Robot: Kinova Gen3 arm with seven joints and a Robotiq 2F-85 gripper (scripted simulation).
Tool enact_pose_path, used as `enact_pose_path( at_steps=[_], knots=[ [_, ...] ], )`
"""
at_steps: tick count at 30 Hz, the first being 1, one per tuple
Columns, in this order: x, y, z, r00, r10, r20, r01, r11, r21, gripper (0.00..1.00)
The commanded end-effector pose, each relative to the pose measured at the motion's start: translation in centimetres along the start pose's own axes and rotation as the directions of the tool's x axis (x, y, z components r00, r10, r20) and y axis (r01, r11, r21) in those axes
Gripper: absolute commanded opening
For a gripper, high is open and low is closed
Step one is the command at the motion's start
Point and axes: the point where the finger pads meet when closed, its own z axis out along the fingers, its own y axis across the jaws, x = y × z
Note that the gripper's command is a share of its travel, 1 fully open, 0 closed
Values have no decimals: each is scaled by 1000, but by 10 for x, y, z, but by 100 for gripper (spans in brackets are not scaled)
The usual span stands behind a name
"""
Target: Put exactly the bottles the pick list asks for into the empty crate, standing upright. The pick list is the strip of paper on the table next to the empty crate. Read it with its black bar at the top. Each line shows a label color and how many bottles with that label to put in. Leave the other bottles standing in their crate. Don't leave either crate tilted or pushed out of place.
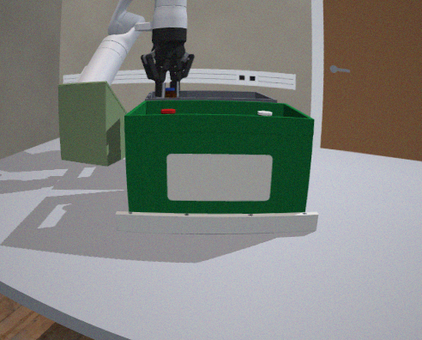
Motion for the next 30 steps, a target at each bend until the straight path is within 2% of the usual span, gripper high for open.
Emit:
enact_pose_path(
  at_steps=[1, 30],
  knots=[
    [0, 0, -1, 1000, 0, 2, 0, 1000, 1, 10],
    [0, 0, 4, 1000, 0, 2, 0, 1000, 1, 10]
  ],
)
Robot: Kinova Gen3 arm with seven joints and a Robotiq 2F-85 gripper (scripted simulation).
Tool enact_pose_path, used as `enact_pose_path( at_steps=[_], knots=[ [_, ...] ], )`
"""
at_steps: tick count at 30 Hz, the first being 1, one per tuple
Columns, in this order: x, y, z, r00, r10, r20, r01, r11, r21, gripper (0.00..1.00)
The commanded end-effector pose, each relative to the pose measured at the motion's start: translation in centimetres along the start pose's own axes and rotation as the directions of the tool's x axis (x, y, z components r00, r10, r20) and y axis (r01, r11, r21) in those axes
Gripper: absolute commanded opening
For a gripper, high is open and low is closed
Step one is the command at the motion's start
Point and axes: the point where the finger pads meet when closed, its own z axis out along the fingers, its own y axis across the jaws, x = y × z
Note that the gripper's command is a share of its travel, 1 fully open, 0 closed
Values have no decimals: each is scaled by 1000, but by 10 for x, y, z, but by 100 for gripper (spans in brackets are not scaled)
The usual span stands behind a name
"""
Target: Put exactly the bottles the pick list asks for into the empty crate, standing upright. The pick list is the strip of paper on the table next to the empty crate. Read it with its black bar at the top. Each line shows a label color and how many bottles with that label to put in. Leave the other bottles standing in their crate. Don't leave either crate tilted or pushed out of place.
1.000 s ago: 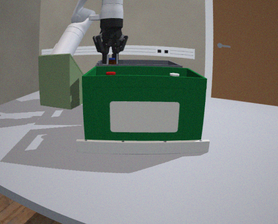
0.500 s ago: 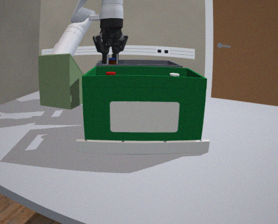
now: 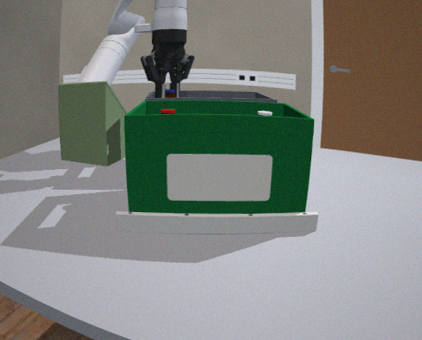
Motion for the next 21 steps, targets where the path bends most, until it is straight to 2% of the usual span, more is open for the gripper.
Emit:
enact_pose_path(
  at_steps=[1, 21],
  knots=[
    [0, 0, 1, 1000, 0, 2, 0, 1000, 1, 10],
    [0, 0, 10, 1000, 0, 2, 0, 1000, 1, 10]
  ],
)
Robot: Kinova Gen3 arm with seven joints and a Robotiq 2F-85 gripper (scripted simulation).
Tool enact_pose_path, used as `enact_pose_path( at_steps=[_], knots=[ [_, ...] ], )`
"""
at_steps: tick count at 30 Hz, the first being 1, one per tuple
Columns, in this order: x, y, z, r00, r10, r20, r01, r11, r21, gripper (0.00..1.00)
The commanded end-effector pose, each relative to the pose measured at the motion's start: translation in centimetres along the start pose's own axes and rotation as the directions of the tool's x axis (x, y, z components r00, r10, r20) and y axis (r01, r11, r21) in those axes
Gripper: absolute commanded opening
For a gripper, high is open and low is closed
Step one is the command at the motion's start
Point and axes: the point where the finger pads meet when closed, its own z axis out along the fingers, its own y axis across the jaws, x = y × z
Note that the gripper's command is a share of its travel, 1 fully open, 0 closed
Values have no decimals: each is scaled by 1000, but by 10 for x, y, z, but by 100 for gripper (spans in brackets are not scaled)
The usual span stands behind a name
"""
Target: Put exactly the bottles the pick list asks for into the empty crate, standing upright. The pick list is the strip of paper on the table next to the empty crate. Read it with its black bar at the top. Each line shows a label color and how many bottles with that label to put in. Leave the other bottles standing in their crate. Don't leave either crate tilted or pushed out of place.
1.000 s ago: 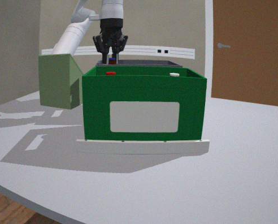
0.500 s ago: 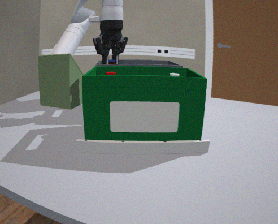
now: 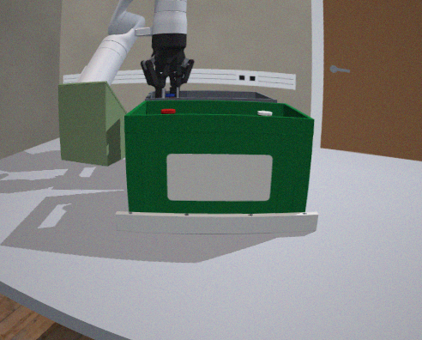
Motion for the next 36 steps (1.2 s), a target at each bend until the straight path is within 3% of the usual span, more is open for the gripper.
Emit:
enact_pose_path(
  at_steps=[1, 36],
  knots=[
    [0, 0, 1, 1000, 0, 2, 0, 1000, 1, 10],
    [0, 0, 16, 1000, 0, 2, 0, 1000, 1, 10]
  ],
)
